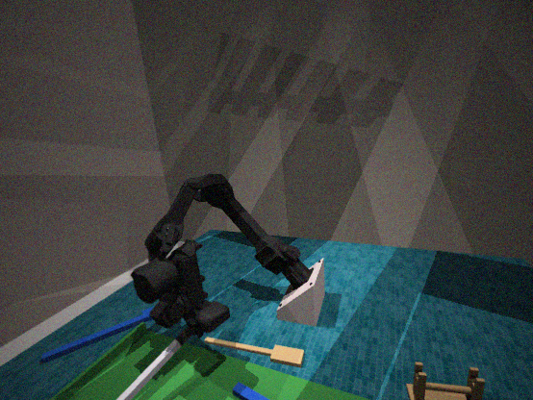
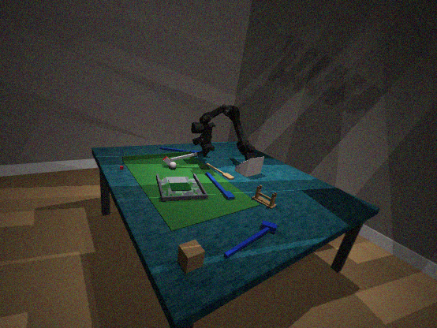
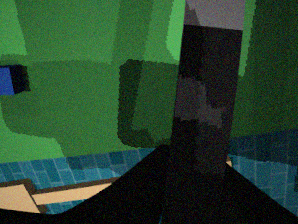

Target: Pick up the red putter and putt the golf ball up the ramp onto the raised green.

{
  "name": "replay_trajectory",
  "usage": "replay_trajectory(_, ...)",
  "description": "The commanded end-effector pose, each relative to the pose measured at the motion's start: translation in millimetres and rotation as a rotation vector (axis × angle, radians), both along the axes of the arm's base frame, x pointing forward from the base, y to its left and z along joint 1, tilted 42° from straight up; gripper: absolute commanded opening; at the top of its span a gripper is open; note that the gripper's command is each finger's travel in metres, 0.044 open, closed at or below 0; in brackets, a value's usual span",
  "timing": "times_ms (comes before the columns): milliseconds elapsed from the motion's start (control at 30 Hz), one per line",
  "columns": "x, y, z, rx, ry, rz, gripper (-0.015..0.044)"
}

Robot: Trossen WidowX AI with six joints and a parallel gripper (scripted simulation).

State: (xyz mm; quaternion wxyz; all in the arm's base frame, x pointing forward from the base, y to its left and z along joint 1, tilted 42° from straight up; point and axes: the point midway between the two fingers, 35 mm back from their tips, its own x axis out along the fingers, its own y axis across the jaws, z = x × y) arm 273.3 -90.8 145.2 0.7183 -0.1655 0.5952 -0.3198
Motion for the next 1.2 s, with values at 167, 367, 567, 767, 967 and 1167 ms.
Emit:
replay_trajectory(167, 7.0, 49.8, -41.8, -0.011, 0.006, 0.01, 0.0)
replay_trajectory(367, 7.0, 60.9, -30.4, -0.009, 0.006, 0.01, 0.0)
replay_trajectory(567, 4.2, 81.7, -7.5, -0.008, 0.007, 0.01, 0.0)
replay_trajectory(767, 2.5, 85.2, -2.9, -0.01, 0.012, 0.013, 0.0)
replay_trajectory(967, 2.5, 85.2, -2.9, -0.01, 0.012, 0.013, 0.0)
replay_trajectory(1167, 2.5, 85.2, -2.9, -0.01, 0.012, 0.013, 0.0)
